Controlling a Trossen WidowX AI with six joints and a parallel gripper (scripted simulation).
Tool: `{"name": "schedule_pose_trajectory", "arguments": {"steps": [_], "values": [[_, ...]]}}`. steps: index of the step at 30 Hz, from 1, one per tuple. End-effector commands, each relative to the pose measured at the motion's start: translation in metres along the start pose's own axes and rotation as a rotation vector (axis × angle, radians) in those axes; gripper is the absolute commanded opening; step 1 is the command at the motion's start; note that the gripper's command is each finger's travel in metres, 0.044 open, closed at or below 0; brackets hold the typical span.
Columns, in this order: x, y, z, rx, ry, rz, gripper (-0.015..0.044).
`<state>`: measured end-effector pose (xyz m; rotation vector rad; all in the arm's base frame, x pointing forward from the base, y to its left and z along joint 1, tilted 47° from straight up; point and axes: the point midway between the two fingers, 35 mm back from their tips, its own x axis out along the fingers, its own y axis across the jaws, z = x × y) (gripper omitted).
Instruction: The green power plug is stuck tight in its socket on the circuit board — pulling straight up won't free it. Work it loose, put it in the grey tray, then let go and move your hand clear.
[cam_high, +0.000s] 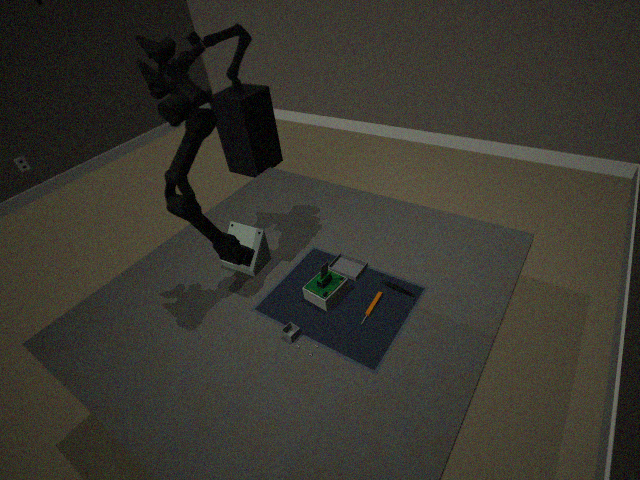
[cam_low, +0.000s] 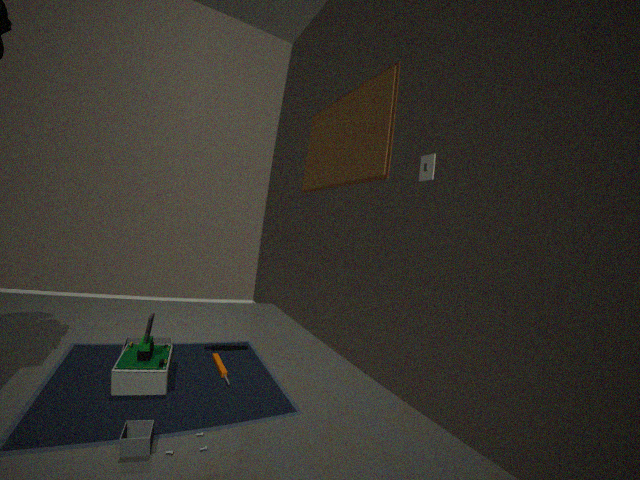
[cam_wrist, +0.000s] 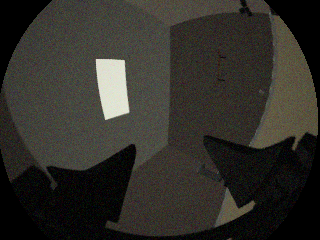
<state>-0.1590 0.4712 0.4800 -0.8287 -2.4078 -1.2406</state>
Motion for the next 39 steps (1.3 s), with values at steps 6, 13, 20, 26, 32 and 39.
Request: {"name": "schedule_pose_trajectory", "arguments": {"steps": [6,13,20,26,32,39], "values": [[-0.01,0.013,0.019,-0.014,-0.075,0.047,0.043],[-0.057,0.049,0.081,-0.07,-0.35,0.179,0.043],[-0.029,0.032,0.048,-0.043,-0.206,0.114,0.043],[-0.036,0.037,0.058,-0.051,-0.247,0.133,0.043],[-0.087,0.064,0.112,-0.09,-0.507,0.228,0.043],[-0.129,0.074,0.143,-0.092,-0.674,0.264,0.043]]}}
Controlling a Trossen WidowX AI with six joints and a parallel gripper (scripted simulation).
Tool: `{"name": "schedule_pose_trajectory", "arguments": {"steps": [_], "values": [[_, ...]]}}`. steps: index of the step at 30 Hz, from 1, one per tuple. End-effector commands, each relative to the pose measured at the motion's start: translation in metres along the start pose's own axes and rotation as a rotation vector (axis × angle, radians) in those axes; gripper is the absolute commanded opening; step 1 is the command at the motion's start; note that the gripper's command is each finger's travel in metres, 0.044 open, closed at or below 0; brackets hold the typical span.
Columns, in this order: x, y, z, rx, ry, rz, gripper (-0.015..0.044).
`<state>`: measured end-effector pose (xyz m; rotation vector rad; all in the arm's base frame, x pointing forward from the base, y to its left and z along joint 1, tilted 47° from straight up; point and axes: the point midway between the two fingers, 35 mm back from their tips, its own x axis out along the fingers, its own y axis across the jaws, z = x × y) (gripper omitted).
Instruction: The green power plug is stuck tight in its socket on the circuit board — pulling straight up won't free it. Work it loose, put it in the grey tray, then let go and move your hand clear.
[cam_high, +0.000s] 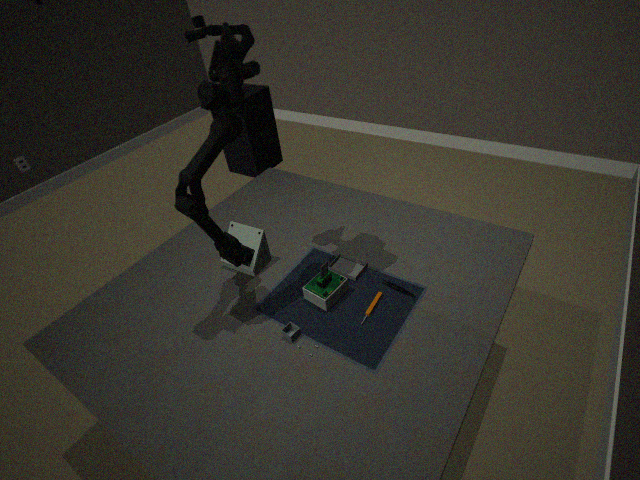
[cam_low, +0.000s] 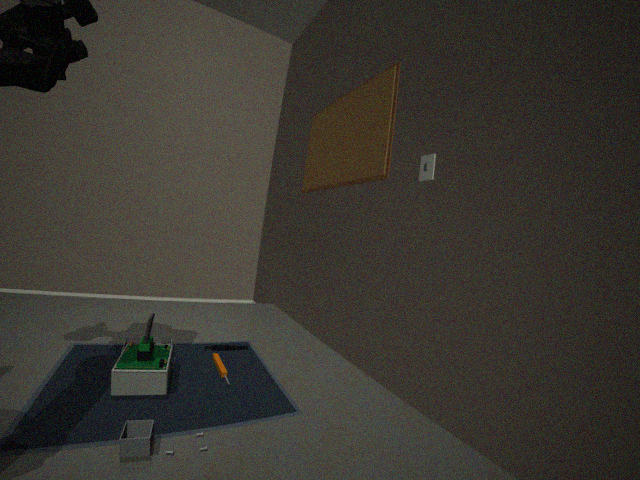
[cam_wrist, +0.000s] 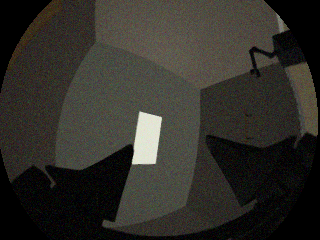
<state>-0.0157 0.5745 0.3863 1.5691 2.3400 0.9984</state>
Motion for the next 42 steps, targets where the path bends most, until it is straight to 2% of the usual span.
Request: {"name": "schedule_pose_trajectory", "arguments": {"steps": [1,5,11,14,20,25,31,37,42], "values": [[0.001,-0.003,0.0,-0.005,-0.008,-0.005,0.043],[0.009,-0.011,-0.033,0.0,0.094,-0.022,0.043],[0.007,-0.008,-0.026,-0.005,0.07,-0.016,0.043],[0.001,0.0,0.003,-0.025,-0.033,0.007,0.043],[-0.036,0.021,0.095,-0.095,-0.382,0.036,0.043],[-0.087,0.03,0.166,-0.153,-0.686,0.002,0.043],[-0.167,0.03,0.232,-0.211,-1.038,-0.121,0.043],[-0.263,0.018,0.274,-0.236,-1.364,-0.346,0.043],[-0.346,0.002,0.286,-0.222,-1.584,-0.614,0.043]]}}
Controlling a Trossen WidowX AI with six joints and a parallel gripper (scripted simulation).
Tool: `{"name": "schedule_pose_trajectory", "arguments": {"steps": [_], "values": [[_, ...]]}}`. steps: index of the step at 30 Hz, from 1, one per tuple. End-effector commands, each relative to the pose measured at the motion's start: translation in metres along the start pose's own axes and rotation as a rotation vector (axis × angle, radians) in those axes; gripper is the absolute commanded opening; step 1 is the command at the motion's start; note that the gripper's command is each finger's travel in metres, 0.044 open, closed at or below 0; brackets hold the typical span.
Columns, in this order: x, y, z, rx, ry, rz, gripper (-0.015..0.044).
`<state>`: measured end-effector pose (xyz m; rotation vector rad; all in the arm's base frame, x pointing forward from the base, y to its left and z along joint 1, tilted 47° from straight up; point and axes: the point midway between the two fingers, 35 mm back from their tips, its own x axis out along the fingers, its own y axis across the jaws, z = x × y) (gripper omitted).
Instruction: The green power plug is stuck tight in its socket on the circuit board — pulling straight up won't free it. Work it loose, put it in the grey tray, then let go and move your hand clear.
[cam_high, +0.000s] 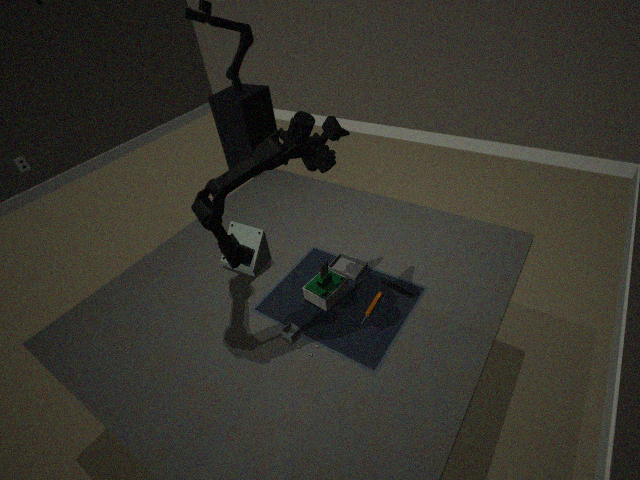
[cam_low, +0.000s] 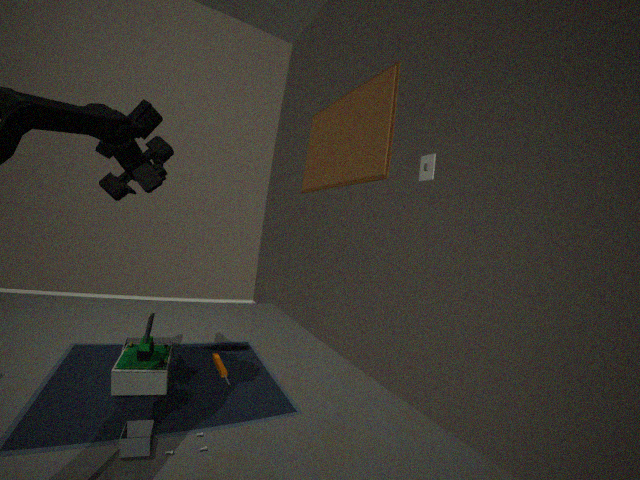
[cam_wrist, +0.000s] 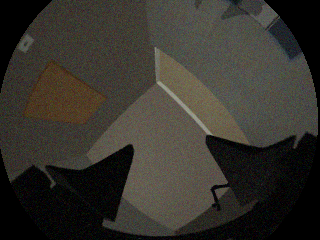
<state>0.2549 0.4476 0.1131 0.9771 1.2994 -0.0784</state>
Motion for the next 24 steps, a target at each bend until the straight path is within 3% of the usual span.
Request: {"name": "schedule_pose_trajectory", "arguments": {"steps": [1,8,15,24], "values": [[0.003,-0.044,0.058,-0.115,-0.169,-0.21,0.043],[-0.026,-0.118,0.144,-0.336,-0.341,-0.642,0.043],[-0.086,-0.177,0.208,-0.58,-0.334,-1.123,0.043],[-0.054,-0.149,0.179,-0.452,-0.361,-0.878,0.043]]}}
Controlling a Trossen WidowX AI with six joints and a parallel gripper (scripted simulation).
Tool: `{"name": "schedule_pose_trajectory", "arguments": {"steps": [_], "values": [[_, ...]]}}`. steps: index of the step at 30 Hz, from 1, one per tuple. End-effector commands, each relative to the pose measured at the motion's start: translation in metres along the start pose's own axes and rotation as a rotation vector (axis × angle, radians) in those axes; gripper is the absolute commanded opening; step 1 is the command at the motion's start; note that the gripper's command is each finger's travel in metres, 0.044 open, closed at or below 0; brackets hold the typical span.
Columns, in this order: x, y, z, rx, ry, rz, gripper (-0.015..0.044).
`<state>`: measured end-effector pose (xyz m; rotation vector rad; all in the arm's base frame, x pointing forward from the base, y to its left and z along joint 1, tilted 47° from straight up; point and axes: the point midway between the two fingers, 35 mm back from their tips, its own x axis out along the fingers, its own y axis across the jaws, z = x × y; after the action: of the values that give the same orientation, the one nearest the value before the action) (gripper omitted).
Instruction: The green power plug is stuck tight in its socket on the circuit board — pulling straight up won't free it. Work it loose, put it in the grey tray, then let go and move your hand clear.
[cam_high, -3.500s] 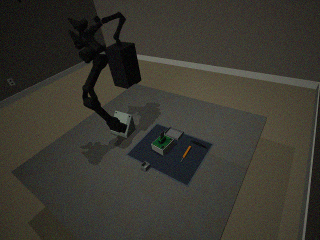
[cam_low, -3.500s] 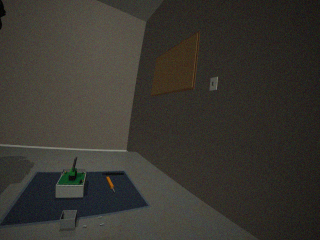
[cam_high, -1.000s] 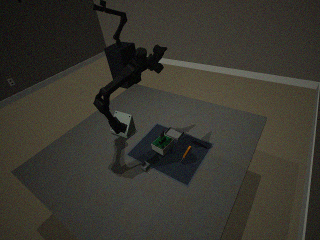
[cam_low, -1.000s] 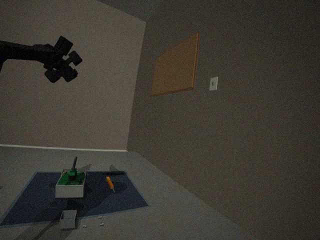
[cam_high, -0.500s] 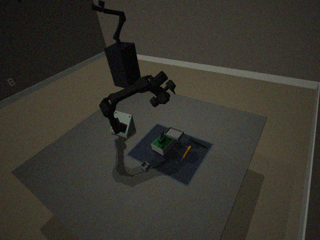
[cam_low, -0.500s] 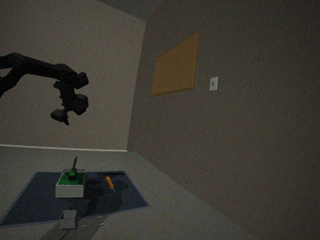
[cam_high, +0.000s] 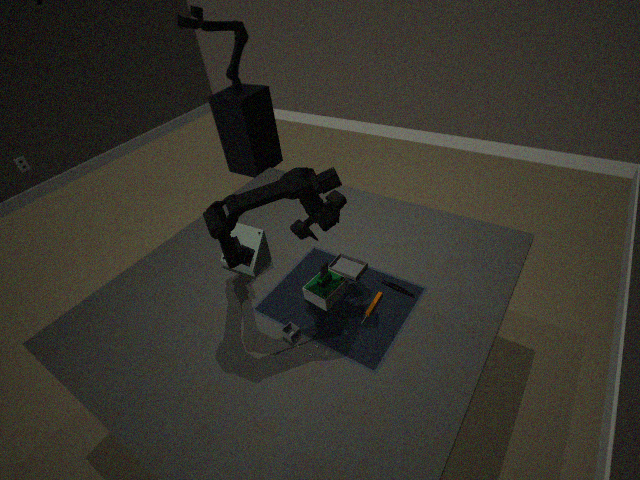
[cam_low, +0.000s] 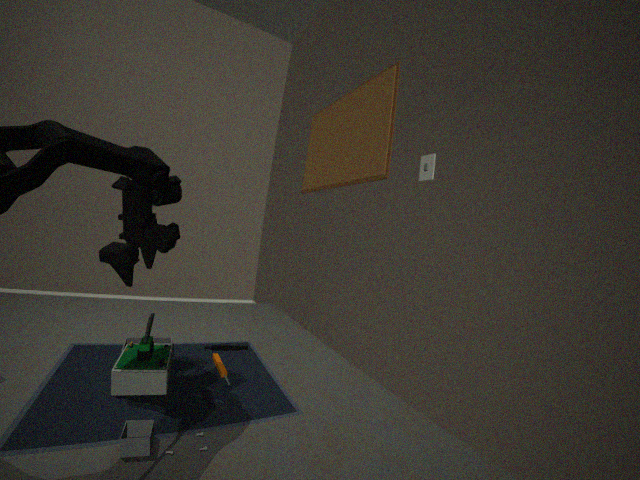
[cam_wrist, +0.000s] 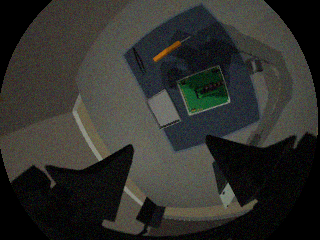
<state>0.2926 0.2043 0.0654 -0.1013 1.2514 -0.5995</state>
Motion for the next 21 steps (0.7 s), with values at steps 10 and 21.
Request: {"name": "schedule_pose_trajectory", "arguments": {"steps": [10,21], "values": [[0.008,-0.033,0.01,-0.118,0.006,-0.142,0.043],[0.014,-0.072,0.023,-0.274,0.033,-0.309,0.043]]}}
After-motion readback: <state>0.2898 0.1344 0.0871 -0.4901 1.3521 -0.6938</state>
